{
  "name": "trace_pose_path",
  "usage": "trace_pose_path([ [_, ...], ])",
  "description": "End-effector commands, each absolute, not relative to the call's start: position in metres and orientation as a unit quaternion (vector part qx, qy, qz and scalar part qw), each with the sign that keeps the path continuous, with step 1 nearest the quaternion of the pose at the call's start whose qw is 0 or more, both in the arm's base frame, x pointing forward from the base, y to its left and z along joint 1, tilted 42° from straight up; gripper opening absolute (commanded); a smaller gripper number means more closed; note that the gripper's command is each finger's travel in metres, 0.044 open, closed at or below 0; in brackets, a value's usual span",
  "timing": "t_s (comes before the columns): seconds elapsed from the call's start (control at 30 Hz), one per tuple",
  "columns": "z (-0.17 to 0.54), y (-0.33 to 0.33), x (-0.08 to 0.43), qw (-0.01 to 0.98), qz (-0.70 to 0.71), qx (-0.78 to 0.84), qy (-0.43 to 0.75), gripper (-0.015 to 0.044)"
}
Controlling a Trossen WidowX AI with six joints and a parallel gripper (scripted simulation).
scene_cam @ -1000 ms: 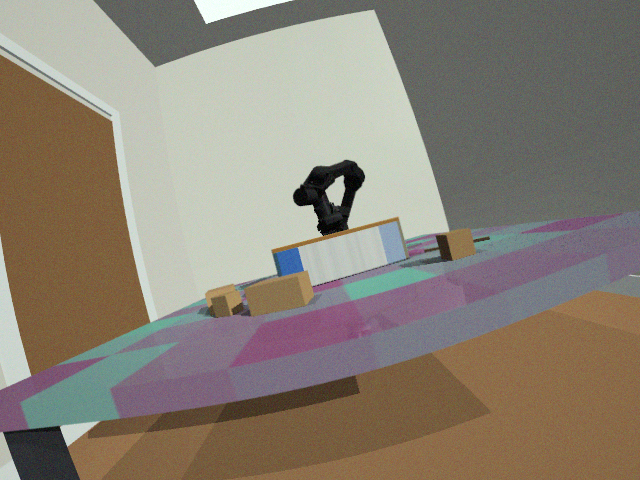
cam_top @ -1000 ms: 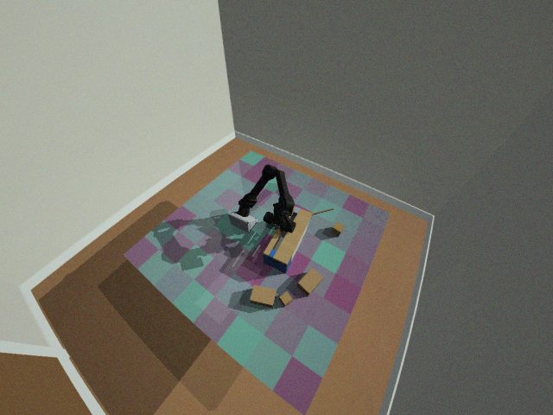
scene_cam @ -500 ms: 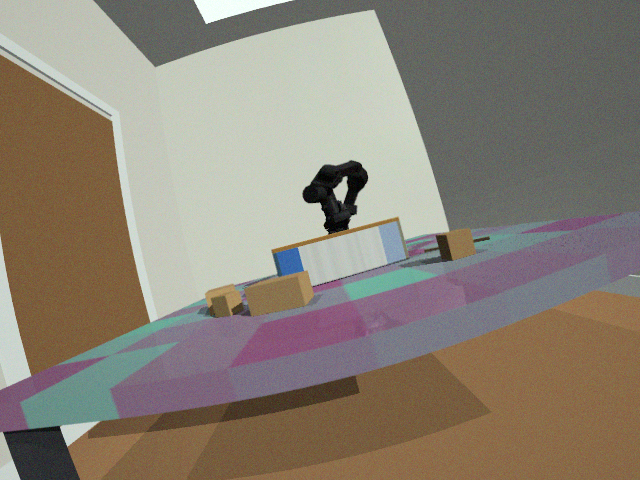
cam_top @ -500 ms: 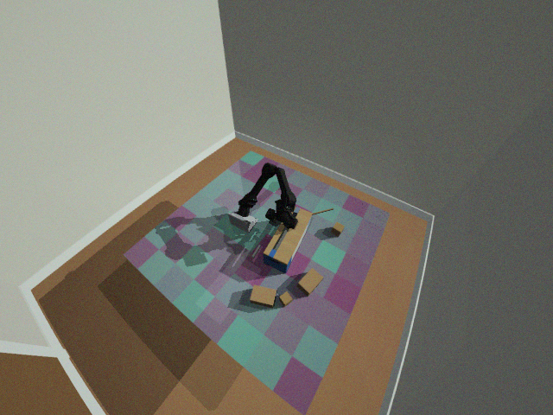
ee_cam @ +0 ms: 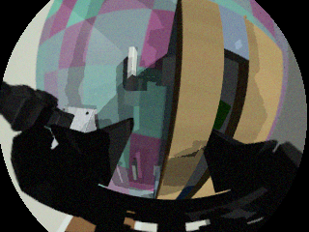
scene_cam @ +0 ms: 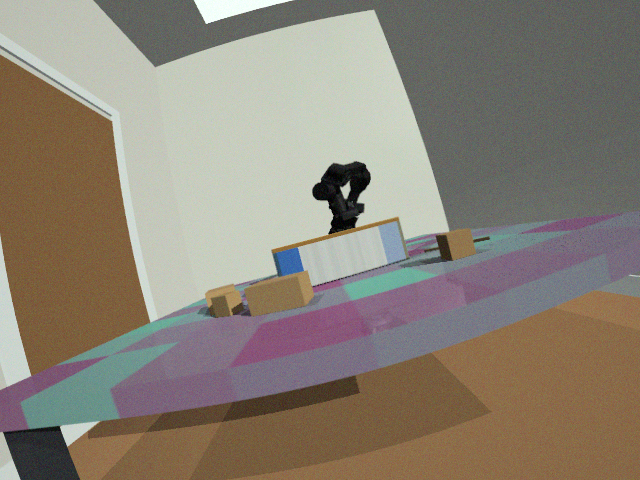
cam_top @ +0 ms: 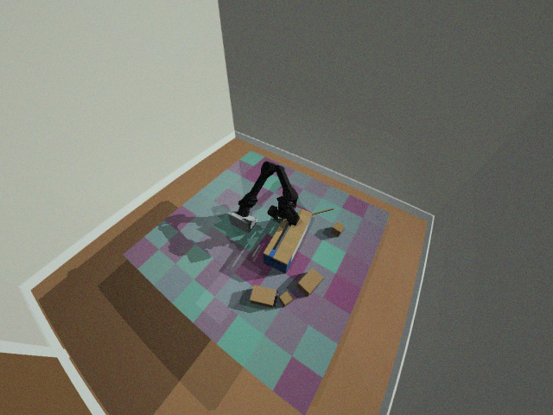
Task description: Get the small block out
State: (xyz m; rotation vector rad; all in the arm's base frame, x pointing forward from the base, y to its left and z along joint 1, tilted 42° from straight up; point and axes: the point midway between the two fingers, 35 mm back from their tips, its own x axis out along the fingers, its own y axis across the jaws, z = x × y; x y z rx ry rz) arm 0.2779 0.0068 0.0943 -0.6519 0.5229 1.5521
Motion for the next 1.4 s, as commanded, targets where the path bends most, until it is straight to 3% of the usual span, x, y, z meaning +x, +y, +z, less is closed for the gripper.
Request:
trace_pose_path([
  [0.0,0.100,0.014,0.276,0.636,0.681,-0.283,0.229,0.0400],
  [1.07,0.133,0.052,0.272,0.637,0.681,-0.282,0.228,0.0400],
  [1.2,0.127,0.027,0.280,0.639,0.676,-0.286,0.232,0.0400],
  [1.37,0.107,-0.055,0.290,0.645,0.666,-0.289,0.237,0.0400],
])
